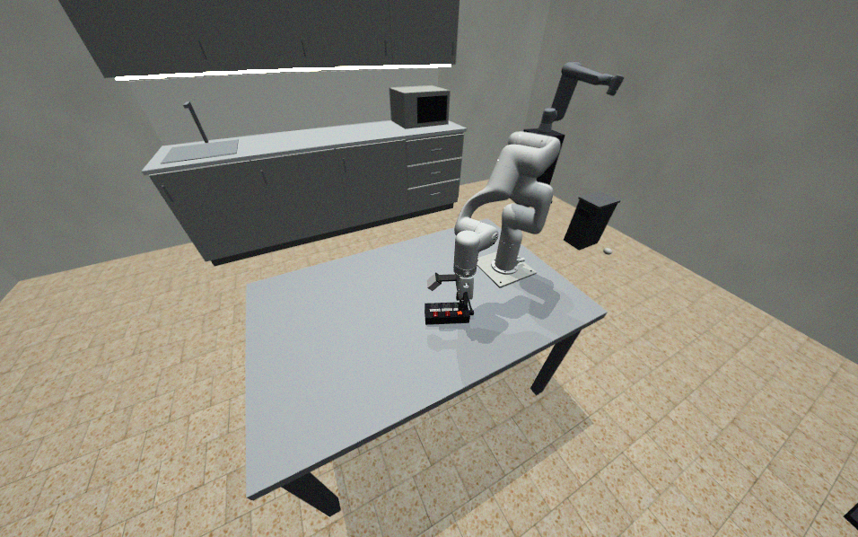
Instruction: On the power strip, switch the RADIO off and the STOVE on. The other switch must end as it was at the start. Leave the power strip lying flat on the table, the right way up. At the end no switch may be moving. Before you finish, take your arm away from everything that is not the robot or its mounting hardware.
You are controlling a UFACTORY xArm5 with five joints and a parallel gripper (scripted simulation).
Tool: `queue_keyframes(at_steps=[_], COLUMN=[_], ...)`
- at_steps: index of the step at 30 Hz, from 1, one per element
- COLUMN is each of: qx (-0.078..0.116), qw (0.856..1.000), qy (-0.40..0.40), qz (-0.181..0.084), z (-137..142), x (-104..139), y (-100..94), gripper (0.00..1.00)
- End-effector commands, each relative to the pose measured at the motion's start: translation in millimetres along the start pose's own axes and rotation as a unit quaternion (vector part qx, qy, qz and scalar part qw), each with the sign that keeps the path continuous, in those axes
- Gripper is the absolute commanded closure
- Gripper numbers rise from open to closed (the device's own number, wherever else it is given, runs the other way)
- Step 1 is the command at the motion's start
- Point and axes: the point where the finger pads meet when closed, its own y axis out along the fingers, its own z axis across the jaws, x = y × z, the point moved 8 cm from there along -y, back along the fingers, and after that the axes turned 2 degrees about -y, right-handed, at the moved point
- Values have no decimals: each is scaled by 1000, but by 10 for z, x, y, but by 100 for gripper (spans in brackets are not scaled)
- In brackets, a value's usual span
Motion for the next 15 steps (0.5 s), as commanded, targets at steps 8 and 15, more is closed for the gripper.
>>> queue_keyframes(at_steps=[8, 15], qx=[-2, -2], qw=[1000, 1000], qy=[0, 0], qz=[2, 2], z=[-19, -25], x=[7, 17], y=[-305, -716], gripper=[0, 0])
